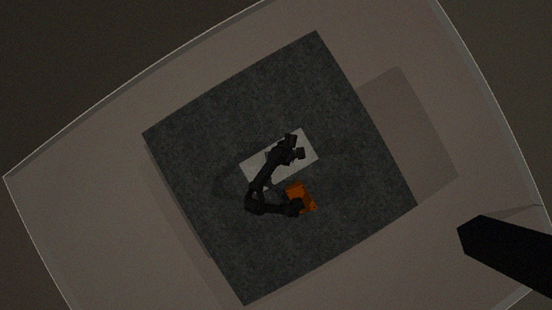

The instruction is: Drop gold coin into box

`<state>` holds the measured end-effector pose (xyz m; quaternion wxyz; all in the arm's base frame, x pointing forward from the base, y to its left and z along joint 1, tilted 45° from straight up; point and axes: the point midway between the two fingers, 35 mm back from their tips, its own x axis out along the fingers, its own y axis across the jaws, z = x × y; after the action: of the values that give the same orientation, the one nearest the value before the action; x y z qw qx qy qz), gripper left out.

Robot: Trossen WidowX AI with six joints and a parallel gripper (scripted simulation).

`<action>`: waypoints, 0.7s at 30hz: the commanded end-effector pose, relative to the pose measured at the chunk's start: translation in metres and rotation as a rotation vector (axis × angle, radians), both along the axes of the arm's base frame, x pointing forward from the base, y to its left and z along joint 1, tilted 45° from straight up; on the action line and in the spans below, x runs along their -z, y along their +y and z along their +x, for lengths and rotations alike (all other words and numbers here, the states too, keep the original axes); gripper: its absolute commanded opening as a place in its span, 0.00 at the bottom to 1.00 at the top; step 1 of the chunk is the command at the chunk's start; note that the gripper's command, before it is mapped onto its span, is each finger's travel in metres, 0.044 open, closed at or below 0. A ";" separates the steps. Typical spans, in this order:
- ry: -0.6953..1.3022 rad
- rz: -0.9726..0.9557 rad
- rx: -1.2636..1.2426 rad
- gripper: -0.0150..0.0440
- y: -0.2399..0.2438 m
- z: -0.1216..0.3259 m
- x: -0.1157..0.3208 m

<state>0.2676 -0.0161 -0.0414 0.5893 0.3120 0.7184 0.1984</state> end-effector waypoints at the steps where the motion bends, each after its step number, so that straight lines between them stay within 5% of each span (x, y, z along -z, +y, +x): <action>1: -0.006 -0.001 0.004 0.25 0.007 0.004 -0.009; 21: -0.003 0.008 0.008 0.25 0.045 0.015 -0.042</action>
<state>0.2805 0.0227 -0.0072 0.5879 0.3156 0.7179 0.1985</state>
